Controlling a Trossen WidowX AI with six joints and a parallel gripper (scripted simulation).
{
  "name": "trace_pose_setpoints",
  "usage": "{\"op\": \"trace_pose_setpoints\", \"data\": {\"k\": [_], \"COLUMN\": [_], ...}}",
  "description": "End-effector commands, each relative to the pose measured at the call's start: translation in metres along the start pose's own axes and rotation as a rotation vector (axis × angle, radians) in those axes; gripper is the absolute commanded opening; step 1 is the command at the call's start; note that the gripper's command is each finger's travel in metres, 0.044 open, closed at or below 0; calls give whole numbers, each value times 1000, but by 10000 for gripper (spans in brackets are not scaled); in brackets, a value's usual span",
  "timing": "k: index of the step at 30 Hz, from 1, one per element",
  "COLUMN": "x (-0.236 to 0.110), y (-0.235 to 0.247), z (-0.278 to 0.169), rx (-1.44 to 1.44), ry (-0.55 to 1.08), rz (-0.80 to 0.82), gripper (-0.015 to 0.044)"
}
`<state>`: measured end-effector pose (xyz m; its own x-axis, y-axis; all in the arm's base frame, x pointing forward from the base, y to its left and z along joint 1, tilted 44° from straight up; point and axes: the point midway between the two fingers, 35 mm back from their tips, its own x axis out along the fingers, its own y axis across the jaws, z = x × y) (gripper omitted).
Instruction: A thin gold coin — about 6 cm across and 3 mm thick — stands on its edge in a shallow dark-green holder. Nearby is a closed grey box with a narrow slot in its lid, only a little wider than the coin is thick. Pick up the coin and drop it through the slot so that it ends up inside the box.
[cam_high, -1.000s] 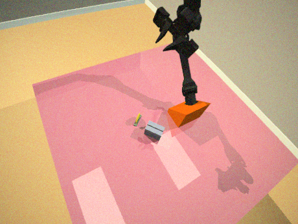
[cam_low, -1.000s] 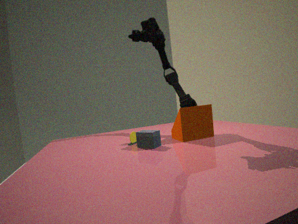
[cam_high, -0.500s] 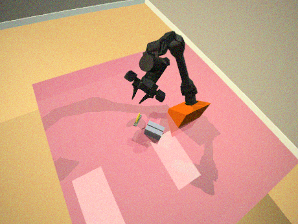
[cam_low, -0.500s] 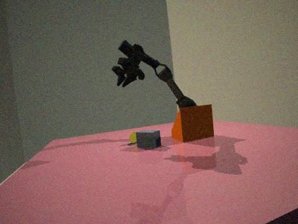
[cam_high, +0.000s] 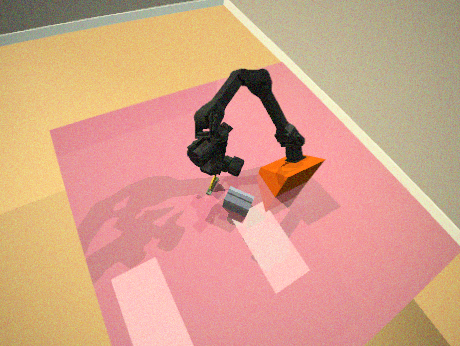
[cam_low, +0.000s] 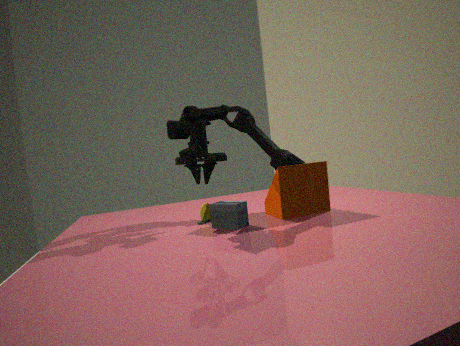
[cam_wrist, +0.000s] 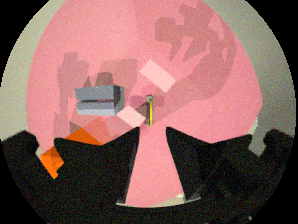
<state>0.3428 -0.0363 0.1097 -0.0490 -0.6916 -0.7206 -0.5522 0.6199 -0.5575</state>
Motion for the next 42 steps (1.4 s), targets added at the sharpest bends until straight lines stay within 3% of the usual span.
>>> {"op": "trace_pose_setpoints", "data": {"k": [1, 5, 42], "x": [5, 36, 94], "y": [0, 0, -2], "z": [-5, -5, -7], "rx": [1, 2, 2], "ry": [15, 16, 15], "rz": [12, 11, 11], "gripper": [161, 161, 161]}}
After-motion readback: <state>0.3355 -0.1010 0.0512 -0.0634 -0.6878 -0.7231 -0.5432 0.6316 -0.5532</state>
